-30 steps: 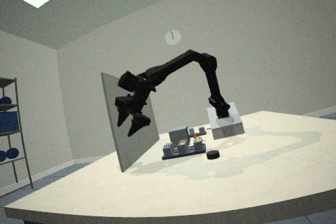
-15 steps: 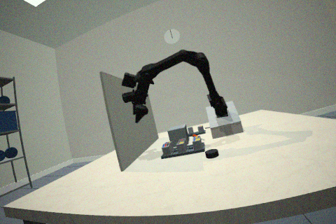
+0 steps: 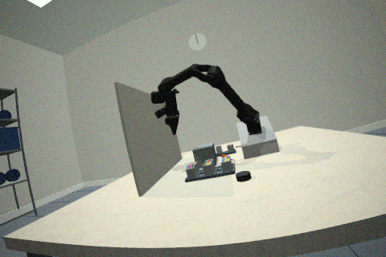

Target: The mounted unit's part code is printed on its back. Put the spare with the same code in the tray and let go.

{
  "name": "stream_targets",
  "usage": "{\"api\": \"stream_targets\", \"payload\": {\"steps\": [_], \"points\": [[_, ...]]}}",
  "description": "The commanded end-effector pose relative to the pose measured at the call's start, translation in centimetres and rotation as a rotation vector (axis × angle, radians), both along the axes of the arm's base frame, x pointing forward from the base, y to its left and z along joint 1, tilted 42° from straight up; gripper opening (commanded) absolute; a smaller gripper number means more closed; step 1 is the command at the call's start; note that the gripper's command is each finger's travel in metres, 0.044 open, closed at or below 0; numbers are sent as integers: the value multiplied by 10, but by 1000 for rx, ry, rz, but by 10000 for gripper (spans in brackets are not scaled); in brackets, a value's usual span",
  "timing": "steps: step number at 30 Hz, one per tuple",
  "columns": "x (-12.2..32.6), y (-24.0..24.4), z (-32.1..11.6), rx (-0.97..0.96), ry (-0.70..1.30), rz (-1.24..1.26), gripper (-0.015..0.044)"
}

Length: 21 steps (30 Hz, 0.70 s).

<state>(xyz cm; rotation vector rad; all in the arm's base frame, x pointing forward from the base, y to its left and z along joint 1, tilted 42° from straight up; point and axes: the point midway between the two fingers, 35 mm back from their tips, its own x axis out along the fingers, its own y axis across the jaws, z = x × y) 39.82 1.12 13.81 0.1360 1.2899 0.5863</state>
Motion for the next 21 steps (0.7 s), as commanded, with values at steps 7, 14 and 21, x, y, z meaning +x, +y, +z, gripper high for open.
{"api": "stream_targets", "payload": {"steps": [7,14,21], "points": [[-25,-40,-42,220,258,-8,440],[-25,-40,-42,220,258,-8,440],[-25,-40,-42,220,258,-8,440]]}}
